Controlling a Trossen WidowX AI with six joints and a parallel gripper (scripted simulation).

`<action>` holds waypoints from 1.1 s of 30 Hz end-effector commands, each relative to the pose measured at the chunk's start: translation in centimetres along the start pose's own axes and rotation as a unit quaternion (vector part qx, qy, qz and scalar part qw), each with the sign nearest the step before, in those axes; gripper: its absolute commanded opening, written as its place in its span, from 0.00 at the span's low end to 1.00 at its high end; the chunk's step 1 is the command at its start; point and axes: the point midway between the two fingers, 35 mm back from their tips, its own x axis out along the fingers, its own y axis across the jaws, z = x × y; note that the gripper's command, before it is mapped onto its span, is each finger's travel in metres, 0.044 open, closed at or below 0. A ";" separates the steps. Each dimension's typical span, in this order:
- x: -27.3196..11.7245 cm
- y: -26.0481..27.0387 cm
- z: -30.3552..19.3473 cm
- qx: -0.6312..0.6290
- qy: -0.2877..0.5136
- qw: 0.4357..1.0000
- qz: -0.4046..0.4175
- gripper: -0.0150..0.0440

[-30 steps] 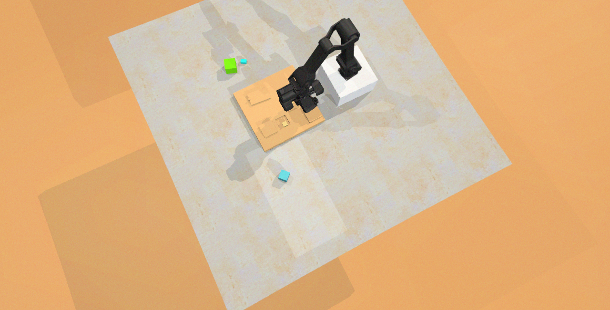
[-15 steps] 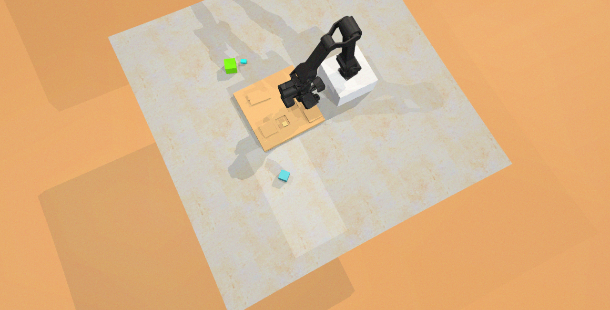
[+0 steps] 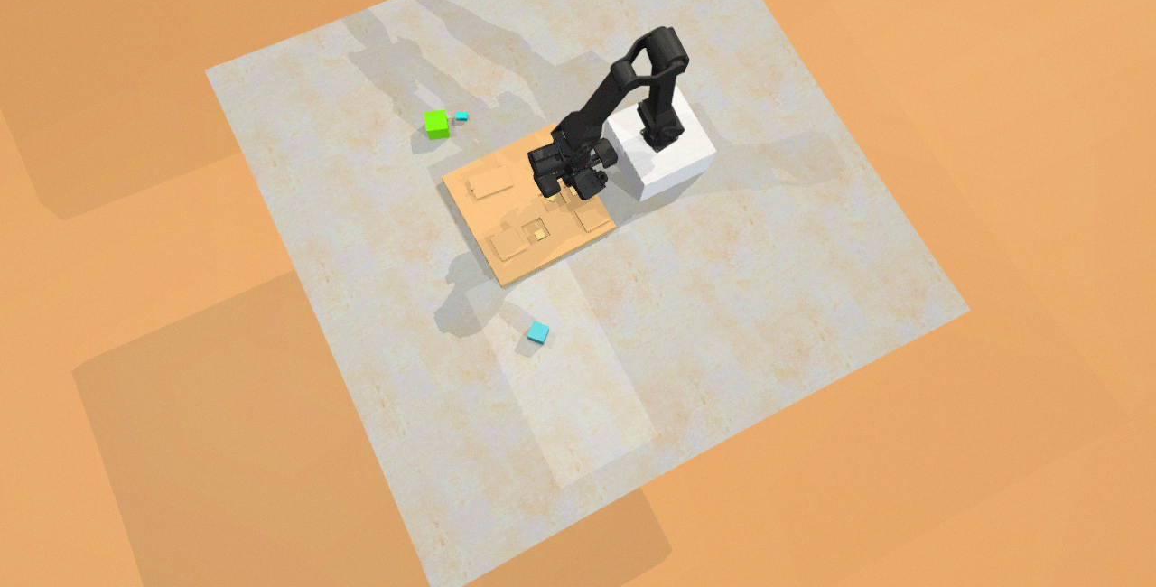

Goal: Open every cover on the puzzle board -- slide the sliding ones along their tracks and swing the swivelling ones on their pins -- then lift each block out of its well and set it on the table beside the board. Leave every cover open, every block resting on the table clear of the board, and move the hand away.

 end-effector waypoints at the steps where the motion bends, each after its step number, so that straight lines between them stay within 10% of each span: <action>1: 0.0 0.4 -0.5 0.000 0.000 1.000 0.001 0.25; 33: -3.0 0.7 -1.3 0.000 0.001 1.000 0.001 0.25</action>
